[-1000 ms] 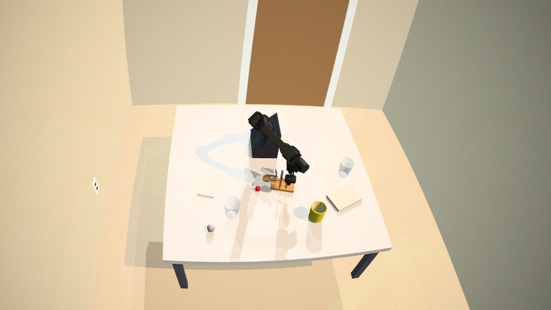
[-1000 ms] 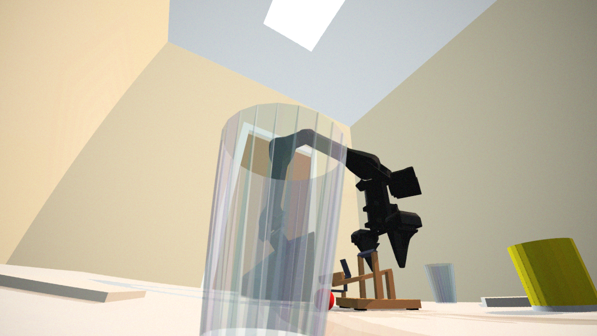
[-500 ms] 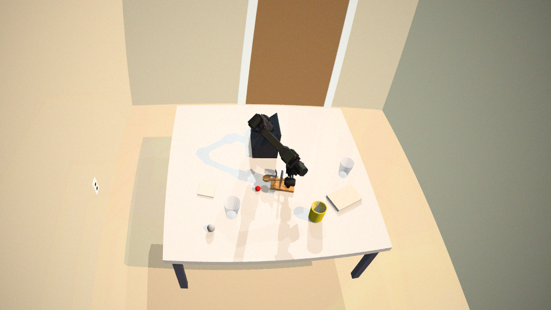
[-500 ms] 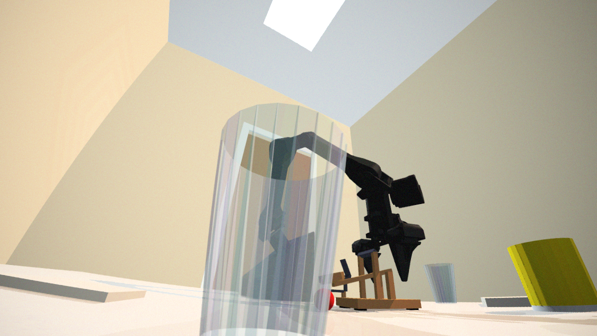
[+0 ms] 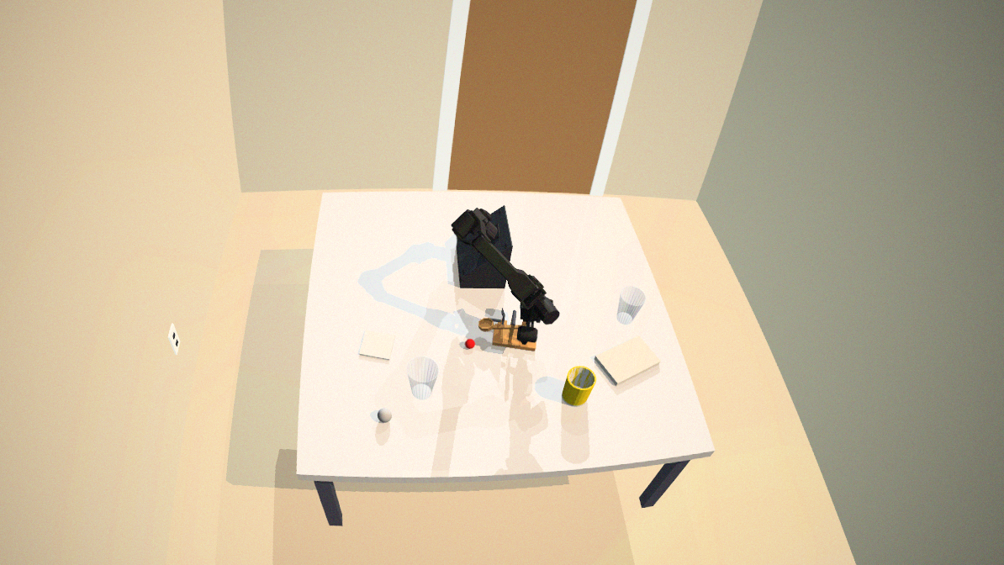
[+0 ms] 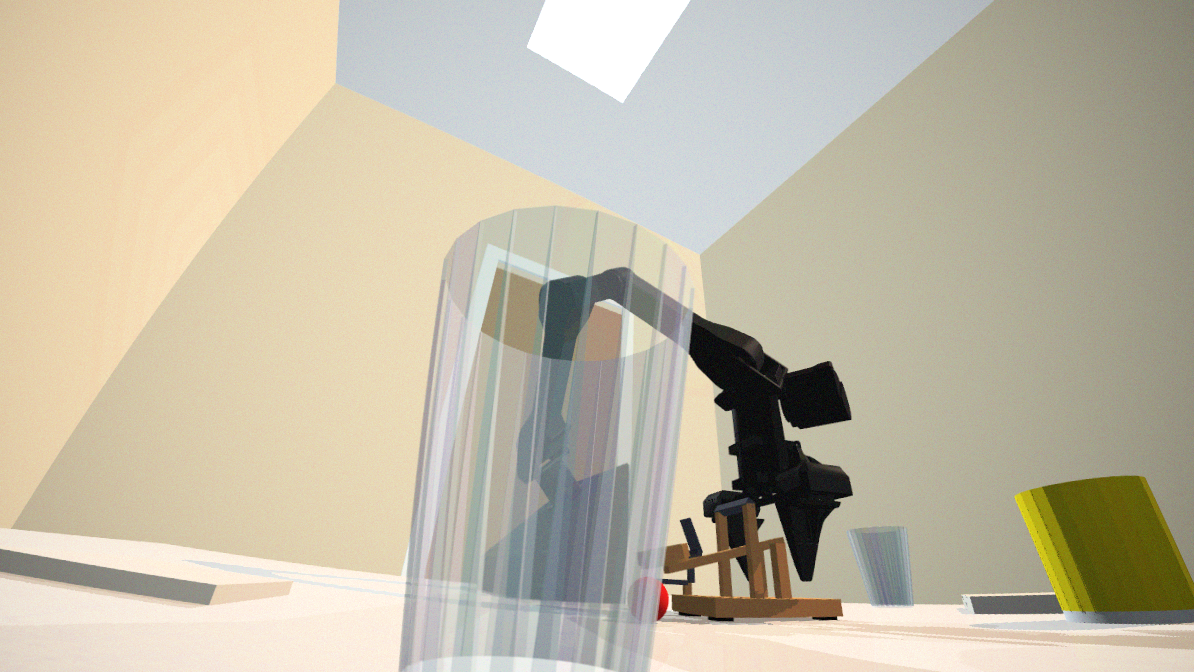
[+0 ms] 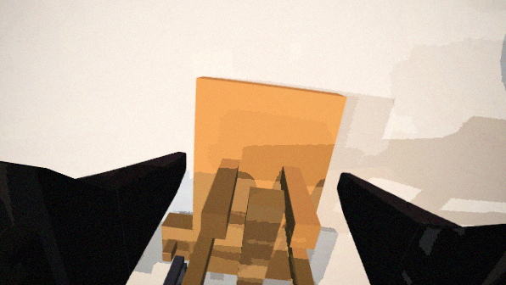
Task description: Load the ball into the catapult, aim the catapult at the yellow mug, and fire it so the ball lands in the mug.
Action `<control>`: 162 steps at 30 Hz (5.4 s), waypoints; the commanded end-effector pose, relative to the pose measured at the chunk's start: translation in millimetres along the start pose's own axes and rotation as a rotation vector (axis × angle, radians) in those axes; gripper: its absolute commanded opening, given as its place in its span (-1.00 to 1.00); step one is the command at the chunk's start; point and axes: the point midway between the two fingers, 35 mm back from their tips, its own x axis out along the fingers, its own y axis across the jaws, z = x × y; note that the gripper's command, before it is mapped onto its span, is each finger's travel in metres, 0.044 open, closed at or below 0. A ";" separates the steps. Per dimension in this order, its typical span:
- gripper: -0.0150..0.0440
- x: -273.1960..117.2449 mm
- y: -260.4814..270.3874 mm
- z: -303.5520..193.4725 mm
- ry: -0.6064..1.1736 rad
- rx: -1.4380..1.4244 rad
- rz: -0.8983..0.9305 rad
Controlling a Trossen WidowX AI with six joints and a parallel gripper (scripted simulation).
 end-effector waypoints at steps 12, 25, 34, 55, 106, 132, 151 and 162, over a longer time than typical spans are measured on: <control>-0.16 -0.7 -0.5 0.1 -0.001 0.001 -0.001; -0.49 -51.2 3.2 3.6 -0.005 0.050 0.002; -0.49 -50.7 21.2 17.0 -0.005 0.351 0.004; -0.49 -48.1 41.5 31.3 0.001 1.006 0.003; -0.05 -3.3 38.2 27.3 0.003 1.012 0.006; 1.00 -87.1 34.7 31.8 -0.015 1.005 -0.001; 1.00 -47.3 40.0 27.7 0.001 1.011 0.003; 1.00 -29.0 39.4 27.9 0.001 1.011 0.003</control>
